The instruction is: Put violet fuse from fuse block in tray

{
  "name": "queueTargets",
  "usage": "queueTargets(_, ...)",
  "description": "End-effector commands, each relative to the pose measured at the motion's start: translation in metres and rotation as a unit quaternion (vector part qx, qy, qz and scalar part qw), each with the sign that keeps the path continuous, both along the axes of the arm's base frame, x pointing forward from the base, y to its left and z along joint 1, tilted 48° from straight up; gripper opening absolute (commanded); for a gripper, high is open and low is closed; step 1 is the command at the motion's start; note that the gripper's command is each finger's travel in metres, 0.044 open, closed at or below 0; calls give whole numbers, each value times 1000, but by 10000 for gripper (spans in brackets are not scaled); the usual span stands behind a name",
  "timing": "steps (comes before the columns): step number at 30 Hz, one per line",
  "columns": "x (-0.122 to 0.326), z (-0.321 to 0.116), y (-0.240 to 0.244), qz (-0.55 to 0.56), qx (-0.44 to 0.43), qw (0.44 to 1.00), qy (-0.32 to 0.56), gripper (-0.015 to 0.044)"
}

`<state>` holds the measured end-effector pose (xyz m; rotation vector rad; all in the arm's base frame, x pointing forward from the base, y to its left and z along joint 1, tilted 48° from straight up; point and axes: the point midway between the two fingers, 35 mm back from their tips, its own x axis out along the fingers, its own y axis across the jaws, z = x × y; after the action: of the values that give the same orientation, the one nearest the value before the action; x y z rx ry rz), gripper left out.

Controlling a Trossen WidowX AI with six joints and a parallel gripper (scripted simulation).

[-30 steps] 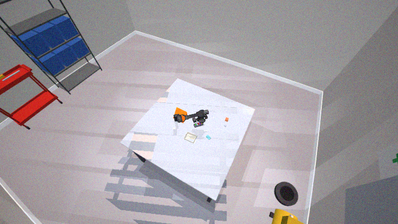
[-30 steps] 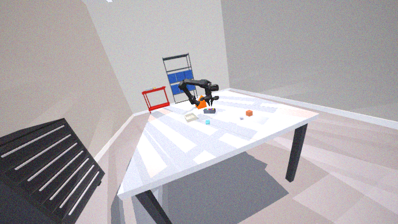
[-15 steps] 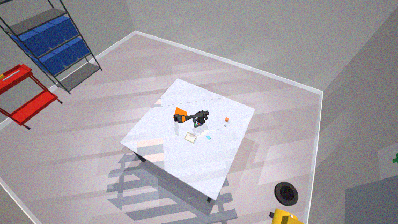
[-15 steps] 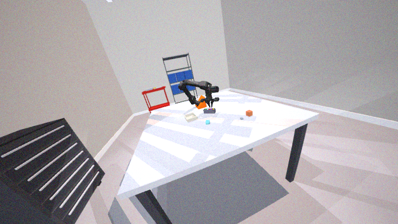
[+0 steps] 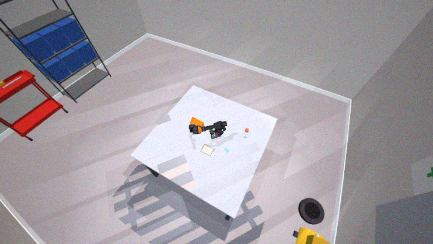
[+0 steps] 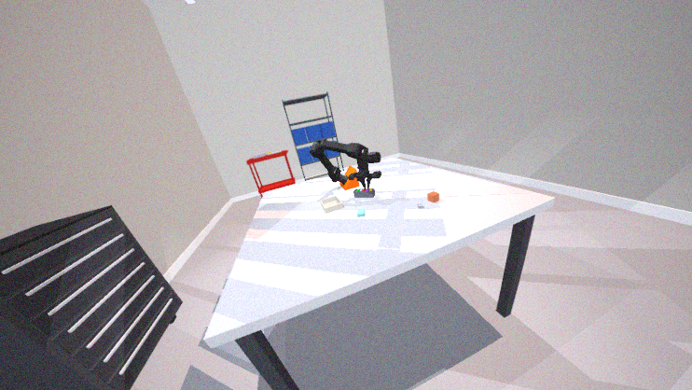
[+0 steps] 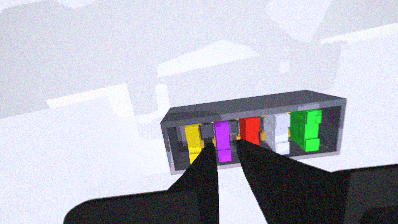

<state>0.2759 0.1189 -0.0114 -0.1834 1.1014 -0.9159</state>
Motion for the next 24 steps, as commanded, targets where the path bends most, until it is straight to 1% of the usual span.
queueTargets(1,1,0,0,2,-1,1000,-1,74)
queueTargets(20,2,-7,-7,2,-1,1000,-1,74)
queueTargets(24,2,-6,-7,0,0,1000,0,47)
